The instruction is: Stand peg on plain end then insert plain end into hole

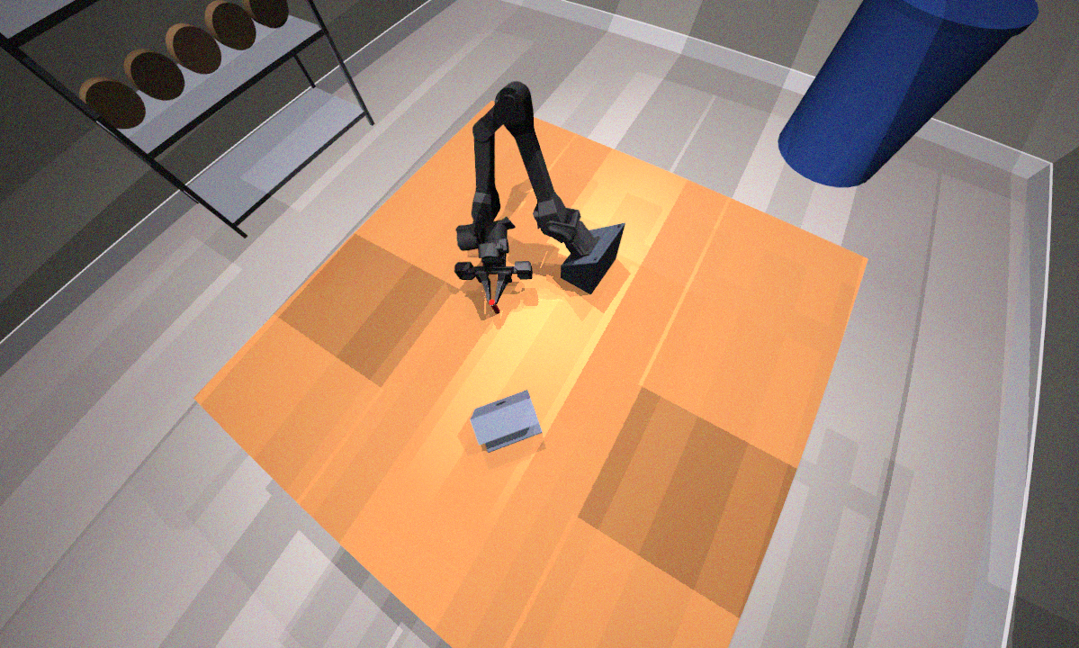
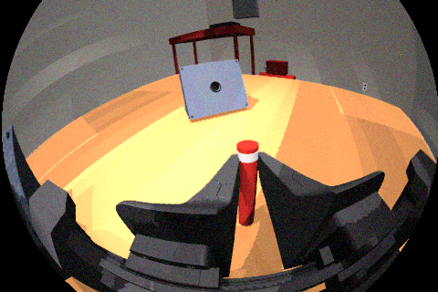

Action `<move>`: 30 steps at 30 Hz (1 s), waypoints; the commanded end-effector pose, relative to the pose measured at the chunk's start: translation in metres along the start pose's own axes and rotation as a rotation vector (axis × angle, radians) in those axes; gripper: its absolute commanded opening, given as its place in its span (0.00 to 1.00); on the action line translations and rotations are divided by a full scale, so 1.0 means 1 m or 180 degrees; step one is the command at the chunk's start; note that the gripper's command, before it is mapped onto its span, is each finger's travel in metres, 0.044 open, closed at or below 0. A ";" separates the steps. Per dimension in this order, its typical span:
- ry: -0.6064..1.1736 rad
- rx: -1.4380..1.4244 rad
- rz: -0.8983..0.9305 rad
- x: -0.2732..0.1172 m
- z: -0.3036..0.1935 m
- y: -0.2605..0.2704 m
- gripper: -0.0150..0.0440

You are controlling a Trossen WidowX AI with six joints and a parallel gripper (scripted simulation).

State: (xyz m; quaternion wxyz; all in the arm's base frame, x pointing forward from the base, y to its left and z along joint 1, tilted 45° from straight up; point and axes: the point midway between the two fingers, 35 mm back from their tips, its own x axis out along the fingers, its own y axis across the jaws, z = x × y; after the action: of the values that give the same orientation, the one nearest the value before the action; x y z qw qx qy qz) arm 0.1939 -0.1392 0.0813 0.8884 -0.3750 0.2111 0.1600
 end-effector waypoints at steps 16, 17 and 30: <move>-0.0017 0.0001 -0.0001 -0.003 -0.003 0.001 0.34; -0.0020 -0.0001 -0.0001 -0.003 -0.004 0.001 0.34; -0.0078 -0.0028 -0.0008 -0.006 -0.006 0.001 0.34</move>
State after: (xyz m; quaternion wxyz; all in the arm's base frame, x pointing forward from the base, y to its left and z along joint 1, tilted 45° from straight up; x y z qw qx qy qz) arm 0.1880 -0.1413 0.0811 0.8896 -0.3775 0.1976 0.1648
